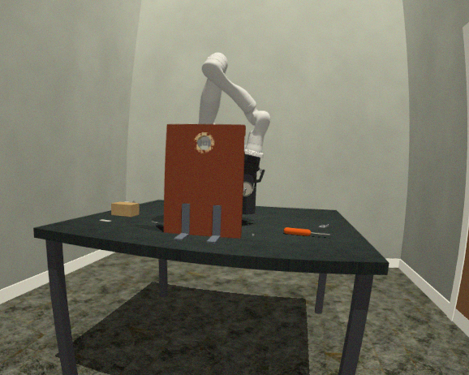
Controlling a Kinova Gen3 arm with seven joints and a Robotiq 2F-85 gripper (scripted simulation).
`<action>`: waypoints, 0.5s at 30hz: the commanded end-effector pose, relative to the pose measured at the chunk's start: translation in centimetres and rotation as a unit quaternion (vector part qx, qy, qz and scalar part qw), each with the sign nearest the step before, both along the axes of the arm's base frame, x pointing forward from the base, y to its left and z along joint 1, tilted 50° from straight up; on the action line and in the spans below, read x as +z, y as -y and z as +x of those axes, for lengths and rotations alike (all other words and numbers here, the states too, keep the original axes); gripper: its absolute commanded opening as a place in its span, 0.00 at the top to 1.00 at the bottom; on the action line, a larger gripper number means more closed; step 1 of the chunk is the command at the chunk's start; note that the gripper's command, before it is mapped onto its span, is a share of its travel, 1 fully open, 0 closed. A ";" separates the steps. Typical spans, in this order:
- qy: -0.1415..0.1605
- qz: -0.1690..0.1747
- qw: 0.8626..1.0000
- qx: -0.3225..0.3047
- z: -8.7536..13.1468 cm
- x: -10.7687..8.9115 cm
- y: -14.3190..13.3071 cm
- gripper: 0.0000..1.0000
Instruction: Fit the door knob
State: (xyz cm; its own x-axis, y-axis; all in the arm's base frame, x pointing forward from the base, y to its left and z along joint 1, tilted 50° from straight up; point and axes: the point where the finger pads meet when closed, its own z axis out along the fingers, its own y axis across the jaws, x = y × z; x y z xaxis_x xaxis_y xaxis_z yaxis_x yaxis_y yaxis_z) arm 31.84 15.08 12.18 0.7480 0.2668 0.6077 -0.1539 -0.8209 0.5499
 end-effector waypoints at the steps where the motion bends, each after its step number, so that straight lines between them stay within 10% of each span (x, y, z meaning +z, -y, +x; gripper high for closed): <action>1: 0.003 0.011 1.000 0.001 -0.6 2.8 0.1 0.37; 15: -0.010 0.038 0.999 0.019 -0.9 4.0 0.3 0.37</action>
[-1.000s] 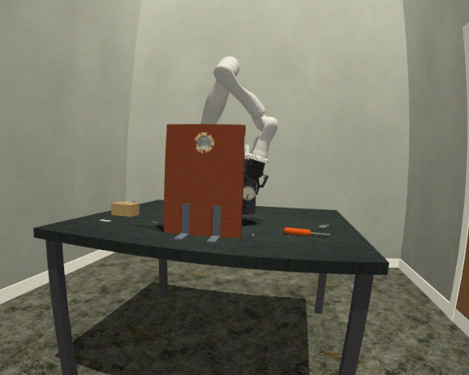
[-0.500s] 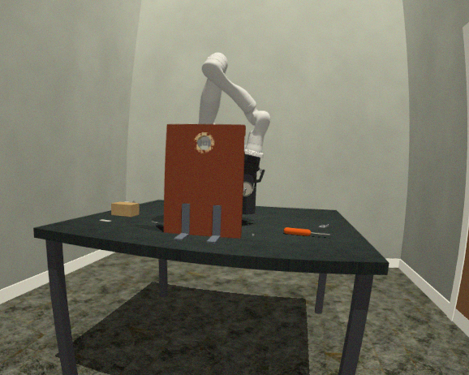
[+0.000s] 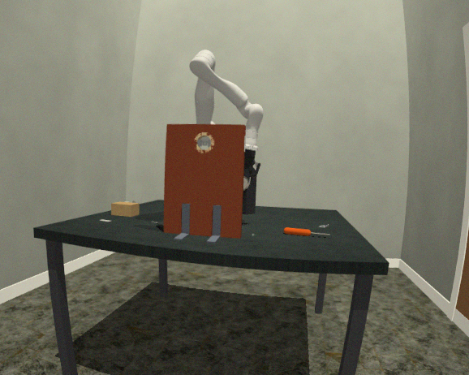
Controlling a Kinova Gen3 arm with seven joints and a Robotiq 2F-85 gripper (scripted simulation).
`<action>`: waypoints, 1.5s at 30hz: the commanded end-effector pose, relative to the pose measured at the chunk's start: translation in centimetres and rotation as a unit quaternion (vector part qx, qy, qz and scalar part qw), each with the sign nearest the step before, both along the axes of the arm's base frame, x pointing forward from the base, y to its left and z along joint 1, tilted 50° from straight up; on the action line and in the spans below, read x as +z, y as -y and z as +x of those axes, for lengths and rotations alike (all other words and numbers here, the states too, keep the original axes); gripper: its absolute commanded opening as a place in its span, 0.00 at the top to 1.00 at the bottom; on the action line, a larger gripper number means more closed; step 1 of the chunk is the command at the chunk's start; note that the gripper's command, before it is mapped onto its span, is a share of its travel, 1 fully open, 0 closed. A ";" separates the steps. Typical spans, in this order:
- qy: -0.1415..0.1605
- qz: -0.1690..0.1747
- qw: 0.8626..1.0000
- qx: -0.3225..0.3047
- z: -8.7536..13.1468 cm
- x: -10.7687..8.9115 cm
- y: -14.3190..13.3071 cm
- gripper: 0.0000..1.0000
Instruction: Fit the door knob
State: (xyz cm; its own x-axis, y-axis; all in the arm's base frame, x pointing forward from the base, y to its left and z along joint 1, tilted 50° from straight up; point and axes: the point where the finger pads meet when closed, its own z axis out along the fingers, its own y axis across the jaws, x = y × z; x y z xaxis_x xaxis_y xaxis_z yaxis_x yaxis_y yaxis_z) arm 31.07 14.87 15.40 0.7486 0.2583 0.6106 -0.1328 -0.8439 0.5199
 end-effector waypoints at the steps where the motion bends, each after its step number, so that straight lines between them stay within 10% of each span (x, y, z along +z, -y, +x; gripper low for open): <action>1: -0.006 0.019 1.000 0.009 -0.3 1.4 0.2 0.37; 45: -0.031 0.072 0.996 0.046 -2.7 10.1 1.7 0.37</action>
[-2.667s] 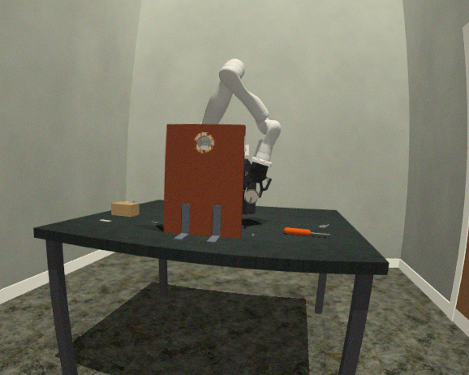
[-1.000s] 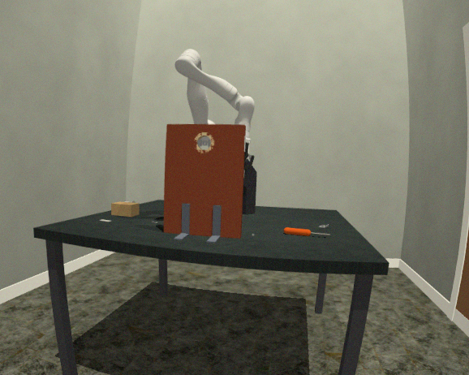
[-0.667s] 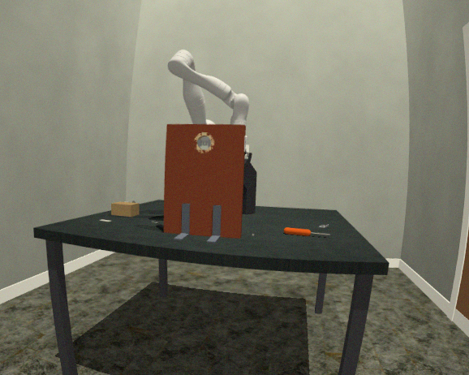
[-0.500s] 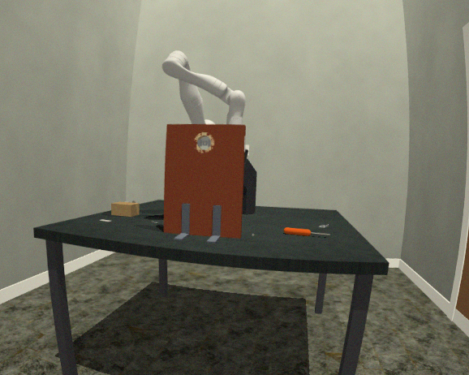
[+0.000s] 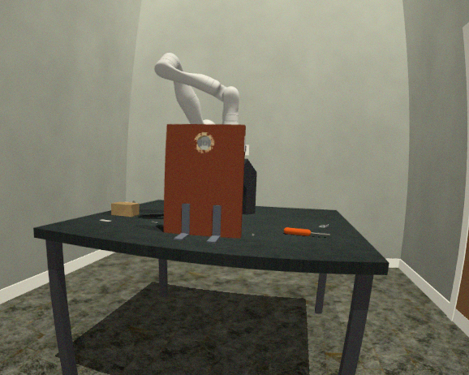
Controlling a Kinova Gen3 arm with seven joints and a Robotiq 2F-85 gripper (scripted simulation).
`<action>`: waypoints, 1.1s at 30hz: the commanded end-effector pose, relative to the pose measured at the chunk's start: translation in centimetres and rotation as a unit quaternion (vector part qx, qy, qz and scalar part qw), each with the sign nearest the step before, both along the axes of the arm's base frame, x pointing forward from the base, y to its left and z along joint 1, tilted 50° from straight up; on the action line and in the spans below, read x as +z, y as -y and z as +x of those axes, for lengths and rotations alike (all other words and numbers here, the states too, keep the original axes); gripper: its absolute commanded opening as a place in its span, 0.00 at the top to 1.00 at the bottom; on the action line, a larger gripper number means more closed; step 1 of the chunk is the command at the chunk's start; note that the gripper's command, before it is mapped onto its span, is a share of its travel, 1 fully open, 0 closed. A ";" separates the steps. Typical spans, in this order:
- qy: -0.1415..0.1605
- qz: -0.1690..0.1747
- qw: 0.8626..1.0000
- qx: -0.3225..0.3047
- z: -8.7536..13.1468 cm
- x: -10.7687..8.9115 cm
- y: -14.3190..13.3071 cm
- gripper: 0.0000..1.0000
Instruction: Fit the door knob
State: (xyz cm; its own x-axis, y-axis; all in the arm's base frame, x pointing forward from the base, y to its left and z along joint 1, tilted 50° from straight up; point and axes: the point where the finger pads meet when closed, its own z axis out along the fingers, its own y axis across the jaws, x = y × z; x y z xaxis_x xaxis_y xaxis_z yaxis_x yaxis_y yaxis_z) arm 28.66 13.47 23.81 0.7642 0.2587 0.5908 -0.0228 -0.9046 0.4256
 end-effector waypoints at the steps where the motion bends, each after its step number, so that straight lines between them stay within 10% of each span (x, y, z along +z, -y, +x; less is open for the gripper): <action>1: 0.000 0.015 1.000 0.000 -0.4 2.2 0.4 0.37; 33: -0.013 0.042 0.999 0.019 -2.1 8.2 1.4 0.37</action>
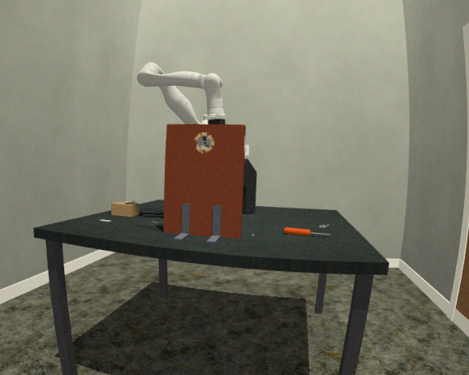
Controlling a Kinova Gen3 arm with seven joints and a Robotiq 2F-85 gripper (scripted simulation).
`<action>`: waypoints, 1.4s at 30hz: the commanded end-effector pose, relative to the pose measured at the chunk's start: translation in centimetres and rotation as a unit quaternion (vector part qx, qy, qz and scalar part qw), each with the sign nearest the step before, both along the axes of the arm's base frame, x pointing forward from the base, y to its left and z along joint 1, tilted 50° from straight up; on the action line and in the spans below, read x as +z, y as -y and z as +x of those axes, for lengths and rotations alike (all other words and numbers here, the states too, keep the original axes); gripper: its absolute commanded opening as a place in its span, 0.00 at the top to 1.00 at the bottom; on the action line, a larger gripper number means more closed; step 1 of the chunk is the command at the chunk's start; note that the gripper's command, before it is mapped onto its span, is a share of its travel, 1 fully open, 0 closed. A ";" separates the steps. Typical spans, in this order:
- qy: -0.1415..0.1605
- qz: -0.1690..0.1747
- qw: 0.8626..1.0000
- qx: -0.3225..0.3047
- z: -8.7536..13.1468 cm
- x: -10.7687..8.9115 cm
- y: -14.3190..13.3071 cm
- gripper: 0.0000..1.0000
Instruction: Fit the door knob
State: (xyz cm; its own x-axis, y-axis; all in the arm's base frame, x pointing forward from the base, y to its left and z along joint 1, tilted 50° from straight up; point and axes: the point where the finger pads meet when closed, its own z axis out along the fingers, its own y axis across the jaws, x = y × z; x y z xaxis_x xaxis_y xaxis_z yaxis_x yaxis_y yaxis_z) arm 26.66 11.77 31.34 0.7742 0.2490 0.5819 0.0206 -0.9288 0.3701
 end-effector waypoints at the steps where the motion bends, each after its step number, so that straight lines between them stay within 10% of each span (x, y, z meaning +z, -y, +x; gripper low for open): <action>1: 0.003 0.012 1.000 0.002 -0.1 0.6 -0.3 0.37; 19: -0.010 0.038 0.999 0.020 -1.1 4.5 0.4 0.37; 42: -0.010 0.038 0.999 0.020 -1.2 4.8 0.4 0.37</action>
